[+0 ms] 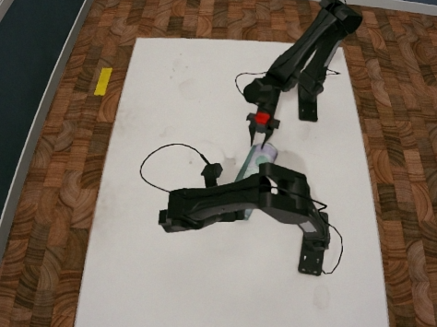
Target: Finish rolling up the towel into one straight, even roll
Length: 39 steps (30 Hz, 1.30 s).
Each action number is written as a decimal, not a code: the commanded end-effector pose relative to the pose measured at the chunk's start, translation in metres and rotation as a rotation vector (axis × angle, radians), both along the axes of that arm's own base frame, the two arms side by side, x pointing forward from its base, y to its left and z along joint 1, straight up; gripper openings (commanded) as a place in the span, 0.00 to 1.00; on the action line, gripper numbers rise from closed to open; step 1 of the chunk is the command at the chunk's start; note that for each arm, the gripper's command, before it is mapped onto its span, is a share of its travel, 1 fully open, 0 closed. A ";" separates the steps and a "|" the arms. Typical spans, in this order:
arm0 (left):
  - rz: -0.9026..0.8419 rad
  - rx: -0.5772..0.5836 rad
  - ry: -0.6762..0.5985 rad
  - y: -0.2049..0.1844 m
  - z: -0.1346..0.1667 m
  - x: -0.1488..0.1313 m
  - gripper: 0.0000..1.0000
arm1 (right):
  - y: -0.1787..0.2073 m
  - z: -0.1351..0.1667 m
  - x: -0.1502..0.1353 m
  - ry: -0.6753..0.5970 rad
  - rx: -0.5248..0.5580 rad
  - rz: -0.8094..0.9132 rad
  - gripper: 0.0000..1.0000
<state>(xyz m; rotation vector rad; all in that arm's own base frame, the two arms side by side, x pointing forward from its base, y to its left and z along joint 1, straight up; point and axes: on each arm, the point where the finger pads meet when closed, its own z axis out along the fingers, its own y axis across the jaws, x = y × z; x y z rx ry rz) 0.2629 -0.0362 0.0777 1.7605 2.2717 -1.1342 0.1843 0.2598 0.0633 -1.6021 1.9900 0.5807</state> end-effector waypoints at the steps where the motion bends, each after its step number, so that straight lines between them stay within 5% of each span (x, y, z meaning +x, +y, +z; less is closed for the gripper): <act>1: -0.105 -0.068 0.163 0.002 0.009 0.006 0.85 | 0.004 -0.003 0.001 -0.012 0.012 0.002 0.32; 39: -0.105 -0.068 0.163 0.002 0.009 0.006 0.85 | 0.003 0.030 0.002 -0.012 0.012 -0.002 0.32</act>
